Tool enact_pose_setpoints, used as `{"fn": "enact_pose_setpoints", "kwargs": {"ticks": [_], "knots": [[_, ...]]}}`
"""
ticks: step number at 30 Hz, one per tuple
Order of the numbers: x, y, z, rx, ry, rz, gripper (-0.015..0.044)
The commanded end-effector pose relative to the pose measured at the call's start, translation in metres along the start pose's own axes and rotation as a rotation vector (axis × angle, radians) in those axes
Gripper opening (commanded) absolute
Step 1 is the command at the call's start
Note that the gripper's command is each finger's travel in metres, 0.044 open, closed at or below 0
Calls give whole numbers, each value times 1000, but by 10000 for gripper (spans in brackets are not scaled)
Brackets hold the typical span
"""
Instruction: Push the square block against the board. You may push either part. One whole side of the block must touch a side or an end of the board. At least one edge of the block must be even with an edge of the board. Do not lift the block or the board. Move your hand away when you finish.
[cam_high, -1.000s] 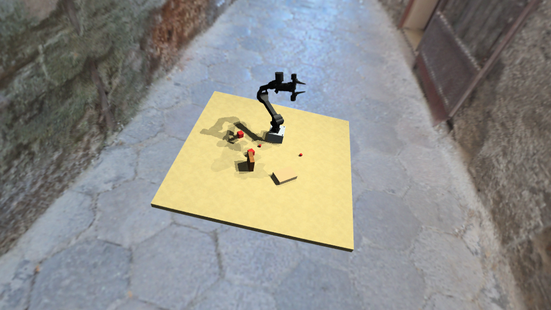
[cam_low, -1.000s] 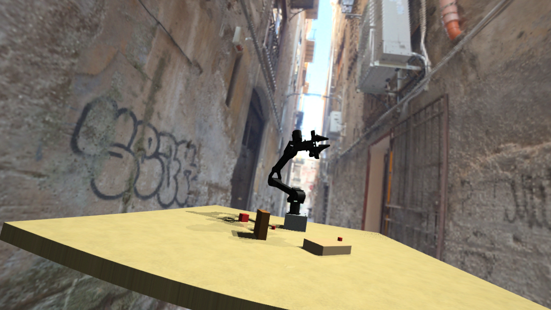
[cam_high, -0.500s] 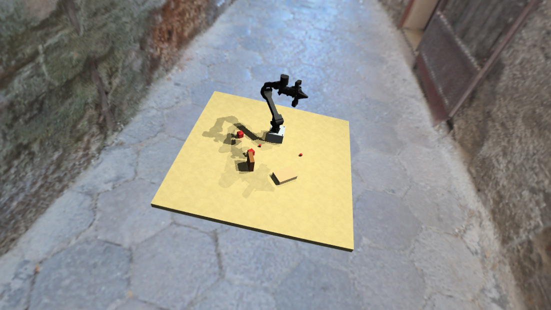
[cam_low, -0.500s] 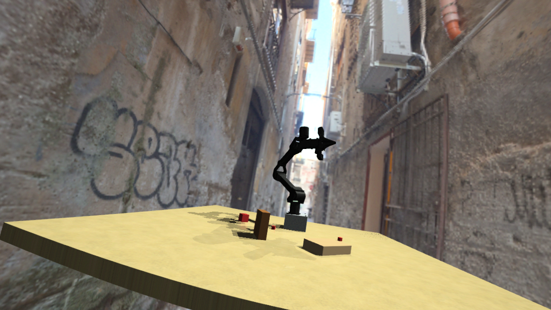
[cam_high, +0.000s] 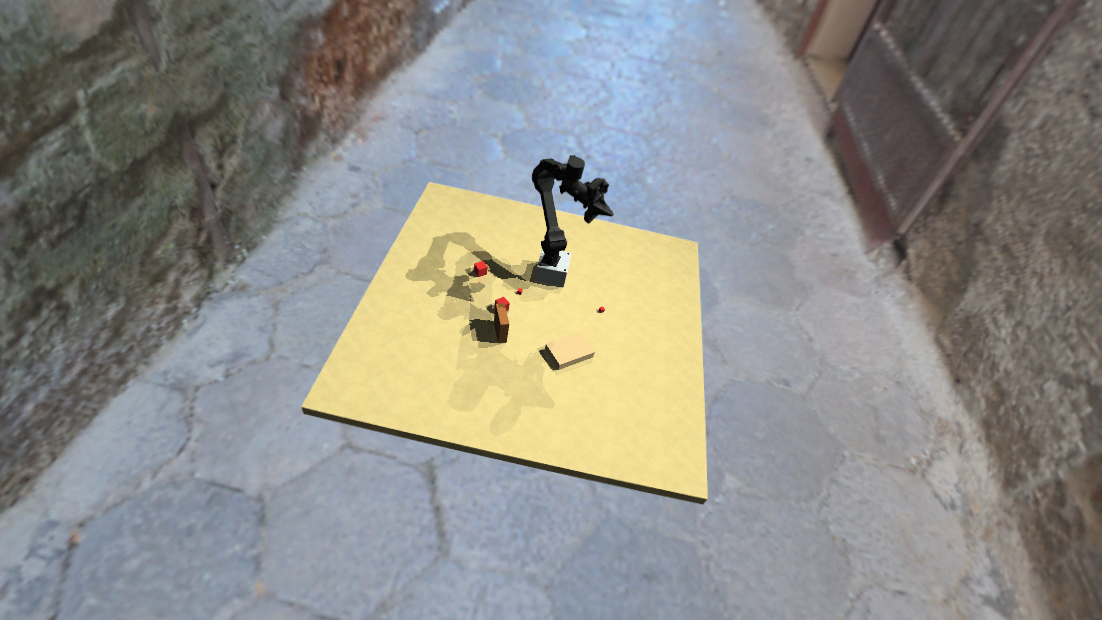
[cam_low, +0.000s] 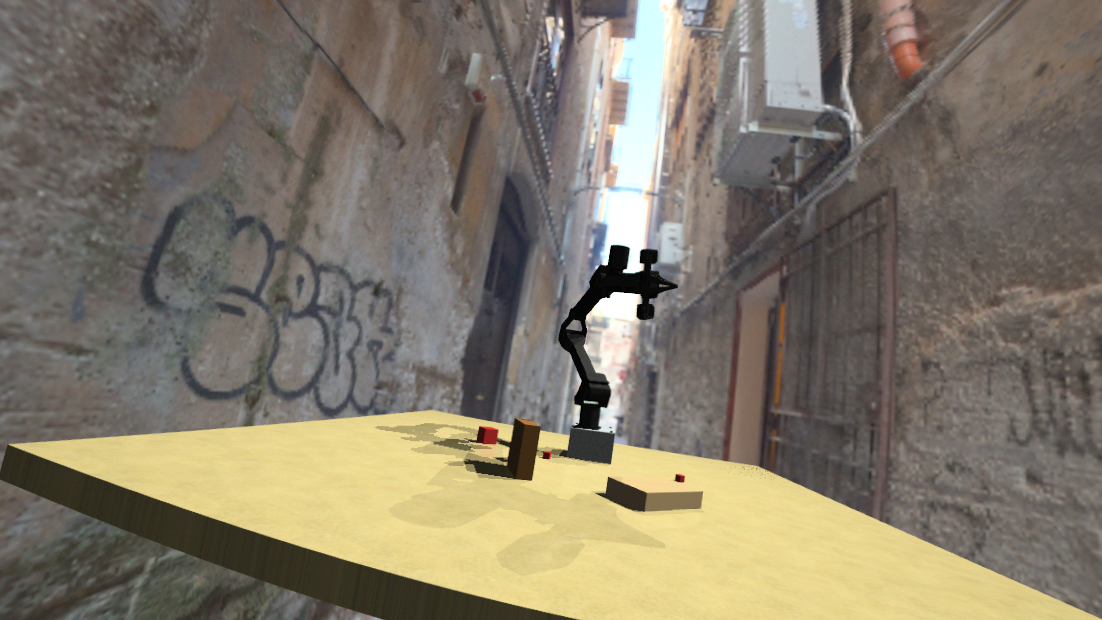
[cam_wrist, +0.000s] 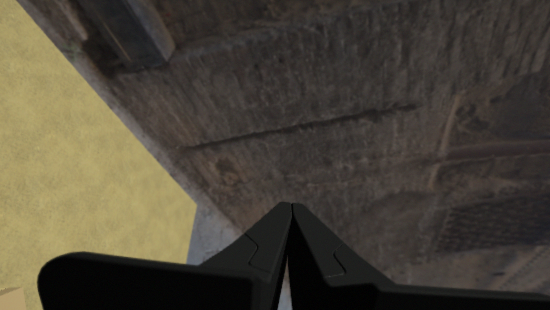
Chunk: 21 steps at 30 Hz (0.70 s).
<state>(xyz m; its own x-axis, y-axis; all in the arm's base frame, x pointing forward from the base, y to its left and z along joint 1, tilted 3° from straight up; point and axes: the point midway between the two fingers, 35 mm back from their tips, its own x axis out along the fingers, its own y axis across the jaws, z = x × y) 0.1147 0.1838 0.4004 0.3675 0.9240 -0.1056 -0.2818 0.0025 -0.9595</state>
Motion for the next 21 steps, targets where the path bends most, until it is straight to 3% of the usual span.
{"fn": "enact_pose_setpoints", "kwargs": {"ticks": [1, 21], "knots": [[9, -3, -19, 119, 72, 26, 0], [36, 9, -117, 636, 418, 101, 0]]}}
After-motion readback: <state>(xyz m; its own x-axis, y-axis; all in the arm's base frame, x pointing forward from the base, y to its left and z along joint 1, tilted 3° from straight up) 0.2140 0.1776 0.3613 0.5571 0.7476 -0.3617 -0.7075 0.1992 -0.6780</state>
